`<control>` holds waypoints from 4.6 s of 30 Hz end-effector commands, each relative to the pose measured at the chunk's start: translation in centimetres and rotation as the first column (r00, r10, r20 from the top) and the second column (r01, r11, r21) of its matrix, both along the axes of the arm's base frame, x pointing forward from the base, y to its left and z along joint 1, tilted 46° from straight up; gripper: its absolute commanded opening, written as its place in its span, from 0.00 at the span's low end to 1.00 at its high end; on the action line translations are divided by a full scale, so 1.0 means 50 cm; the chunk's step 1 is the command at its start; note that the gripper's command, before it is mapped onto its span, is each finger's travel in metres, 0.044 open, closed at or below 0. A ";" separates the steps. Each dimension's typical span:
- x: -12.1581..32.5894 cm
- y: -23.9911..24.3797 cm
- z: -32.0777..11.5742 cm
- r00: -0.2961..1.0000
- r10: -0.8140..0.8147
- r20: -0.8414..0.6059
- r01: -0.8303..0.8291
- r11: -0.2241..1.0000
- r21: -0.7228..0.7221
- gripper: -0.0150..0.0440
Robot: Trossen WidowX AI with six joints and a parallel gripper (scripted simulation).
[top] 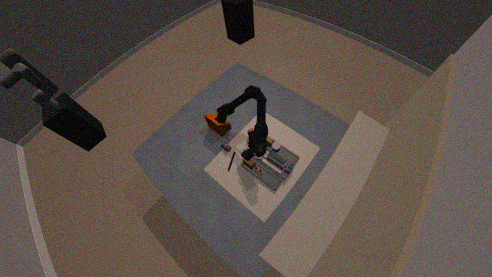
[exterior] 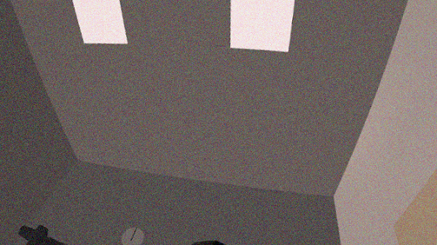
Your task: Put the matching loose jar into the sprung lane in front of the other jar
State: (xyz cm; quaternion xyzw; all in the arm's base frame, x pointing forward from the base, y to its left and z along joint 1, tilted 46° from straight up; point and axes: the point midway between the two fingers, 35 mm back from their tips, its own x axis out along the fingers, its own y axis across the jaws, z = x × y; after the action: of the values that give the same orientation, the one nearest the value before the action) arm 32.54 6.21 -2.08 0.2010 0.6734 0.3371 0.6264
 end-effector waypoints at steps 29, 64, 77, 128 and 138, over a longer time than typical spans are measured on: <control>0.026 0.006 0.005 0.999 -0.007 0.031 0.007 1.000 0.010 0.25; 0.021 0.024 -0.013 0.999 -0.007 0.031 0.007 1.000 0.010 0.25; 0.018 0.031 -0.020 1.000 -0.007 0.031 0.007 1.000 0.010 0.25; 0.002 0.036 -0.027 1.000 -0.007 0.030 0.007 1.000 0.011 0.25; -0.001 0.035 -0.027 1.000 -0.007 0.030 0.007 1.000 0.011 0.25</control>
State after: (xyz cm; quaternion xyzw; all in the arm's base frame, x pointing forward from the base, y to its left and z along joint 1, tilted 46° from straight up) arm 32.37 7.83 -3.56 0.2007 0.6671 0.3363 0.6337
